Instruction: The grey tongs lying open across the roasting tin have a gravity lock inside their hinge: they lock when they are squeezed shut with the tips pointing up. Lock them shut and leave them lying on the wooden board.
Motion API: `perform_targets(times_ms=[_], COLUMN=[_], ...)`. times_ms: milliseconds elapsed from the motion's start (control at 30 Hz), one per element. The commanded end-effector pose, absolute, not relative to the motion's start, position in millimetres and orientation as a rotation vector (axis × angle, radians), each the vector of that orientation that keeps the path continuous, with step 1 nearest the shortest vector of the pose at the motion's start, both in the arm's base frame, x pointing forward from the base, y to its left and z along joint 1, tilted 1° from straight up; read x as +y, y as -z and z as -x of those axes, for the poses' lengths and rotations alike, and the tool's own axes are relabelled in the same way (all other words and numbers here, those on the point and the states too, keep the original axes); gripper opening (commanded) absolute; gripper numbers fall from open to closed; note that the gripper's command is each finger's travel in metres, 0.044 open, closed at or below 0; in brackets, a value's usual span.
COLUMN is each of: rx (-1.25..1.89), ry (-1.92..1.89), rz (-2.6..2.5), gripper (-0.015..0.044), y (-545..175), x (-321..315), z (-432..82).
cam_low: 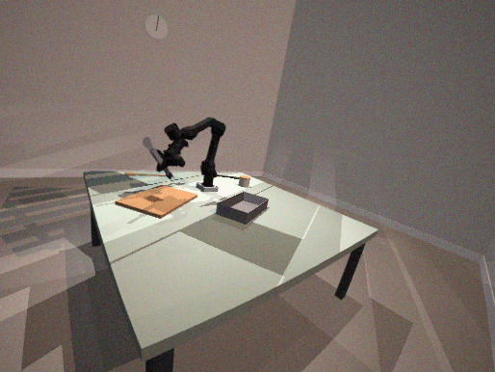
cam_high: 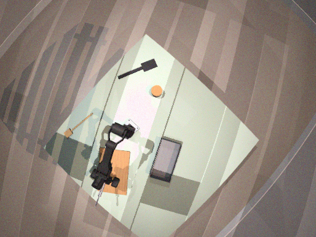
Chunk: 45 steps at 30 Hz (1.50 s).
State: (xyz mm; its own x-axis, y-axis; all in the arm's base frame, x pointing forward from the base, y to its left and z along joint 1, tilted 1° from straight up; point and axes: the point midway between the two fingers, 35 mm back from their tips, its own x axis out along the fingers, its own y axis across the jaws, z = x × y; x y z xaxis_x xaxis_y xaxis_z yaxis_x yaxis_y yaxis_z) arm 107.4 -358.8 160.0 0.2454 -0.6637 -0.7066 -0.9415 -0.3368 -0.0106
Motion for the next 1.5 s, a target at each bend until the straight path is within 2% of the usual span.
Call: perform_targets(times_ms=[0, 833, 1467], rx=[1.506, 1.675, 1.680], ry=[-0.769, -0.390, -0.379], rz=[2.149, 2.396, 2.402], gripper=[-0.0150, -0.0150, -0.0150], y=[-166.2, -170.3, -170.5], x=[-356.1, -321.1, -319.8], z=[-106.8, -96.5, -96.2])
